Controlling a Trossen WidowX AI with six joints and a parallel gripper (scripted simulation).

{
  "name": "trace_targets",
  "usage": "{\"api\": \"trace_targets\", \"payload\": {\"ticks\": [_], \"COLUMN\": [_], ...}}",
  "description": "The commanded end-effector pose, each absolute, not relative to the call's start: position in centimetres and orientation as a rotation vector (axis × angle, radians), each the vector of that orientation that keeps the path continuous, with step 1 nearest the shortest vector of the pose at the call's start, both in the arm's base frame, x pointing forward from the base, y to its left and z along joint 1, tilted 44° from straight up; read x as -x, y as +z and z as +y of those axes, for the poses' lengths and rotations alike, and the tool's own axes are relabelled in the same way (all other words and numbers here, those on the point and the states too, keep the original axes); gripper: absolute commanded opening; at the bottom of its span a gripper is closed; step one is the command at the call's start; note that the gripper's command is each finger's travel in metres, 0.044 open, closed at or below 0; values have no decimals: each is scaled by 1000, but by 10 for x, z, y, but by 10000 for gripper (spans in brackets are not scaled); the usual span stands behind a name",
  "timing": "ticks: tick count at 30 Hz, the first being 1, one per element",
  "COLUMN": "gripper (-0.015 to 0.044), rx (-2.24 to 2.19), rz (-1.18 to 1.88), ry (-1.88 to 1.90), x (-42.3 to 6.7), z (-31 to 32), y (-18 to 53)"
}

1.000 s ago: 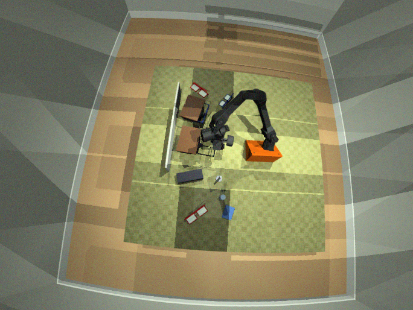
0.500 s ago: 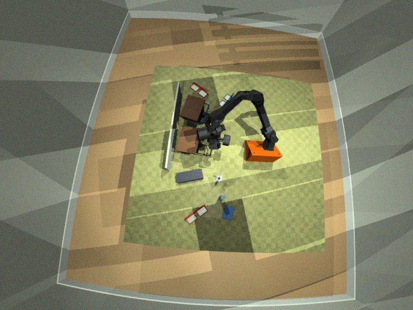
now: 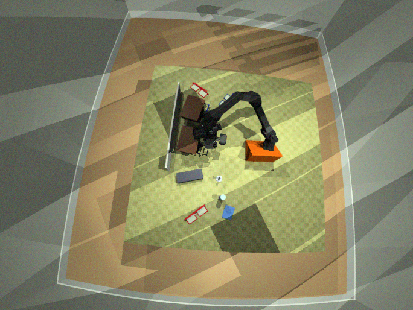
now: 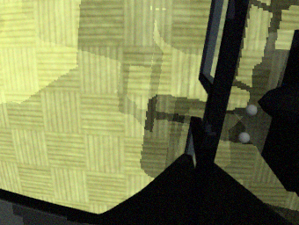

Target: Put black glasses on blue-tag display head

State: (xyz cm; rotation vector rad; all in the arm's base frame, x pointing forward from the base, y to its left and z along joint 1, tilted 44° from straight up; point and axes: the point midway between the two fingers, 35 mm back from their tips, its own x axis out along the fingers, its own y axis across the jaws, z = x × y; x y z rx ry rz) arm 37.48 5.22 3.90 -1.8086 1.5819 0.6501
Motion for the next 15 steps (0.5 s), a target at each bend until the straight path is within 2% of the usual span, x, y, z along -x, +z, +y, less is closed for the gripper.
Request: {"api": "trace_targets", "payload": {"ticks": [1, 15], "gripper": [0, 0], "rx": [1812, 1813], "rz": [1583, 1582], "ry": [649, 648], "x": [-381, -401], "z": [52, 52], "y": [40, 42]}}
